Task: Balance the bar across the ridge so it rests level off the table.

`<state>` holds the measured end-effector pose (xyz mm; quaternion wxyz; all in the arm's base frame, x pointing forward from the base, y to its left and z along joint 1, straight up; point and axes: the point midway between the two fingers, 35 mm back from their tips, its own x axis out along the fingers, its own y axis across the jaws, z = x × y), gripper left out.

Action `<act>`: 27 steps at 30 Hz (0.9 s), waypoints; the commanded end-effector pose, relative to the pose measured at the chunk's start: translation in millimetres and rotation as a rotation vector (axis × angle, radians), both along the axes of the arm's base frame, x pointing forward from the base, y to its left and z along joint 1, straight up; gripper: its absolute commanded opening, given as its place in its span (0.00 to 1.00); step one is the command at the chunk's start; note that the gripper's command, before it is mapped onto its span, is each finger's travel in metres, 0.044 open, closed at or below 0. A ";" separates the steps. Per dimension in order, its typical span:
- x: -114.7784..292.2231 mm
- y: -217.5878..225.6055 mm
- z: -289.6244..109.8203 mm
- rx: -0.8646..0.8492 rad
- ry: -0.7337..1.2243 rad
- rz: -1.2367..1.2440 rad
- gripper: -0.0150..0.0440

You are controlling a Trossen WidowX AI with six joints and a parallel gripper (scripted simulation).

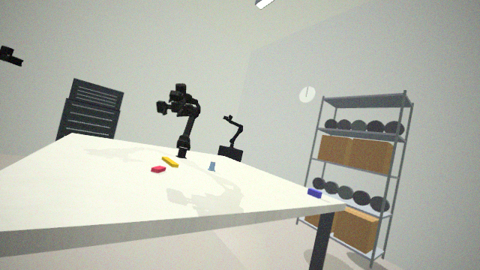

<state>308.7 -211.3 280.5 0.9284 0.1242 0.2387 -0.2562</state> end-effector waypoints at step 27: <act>-34.5 63.1 -160.3 0.143 1.007 0.604 0.79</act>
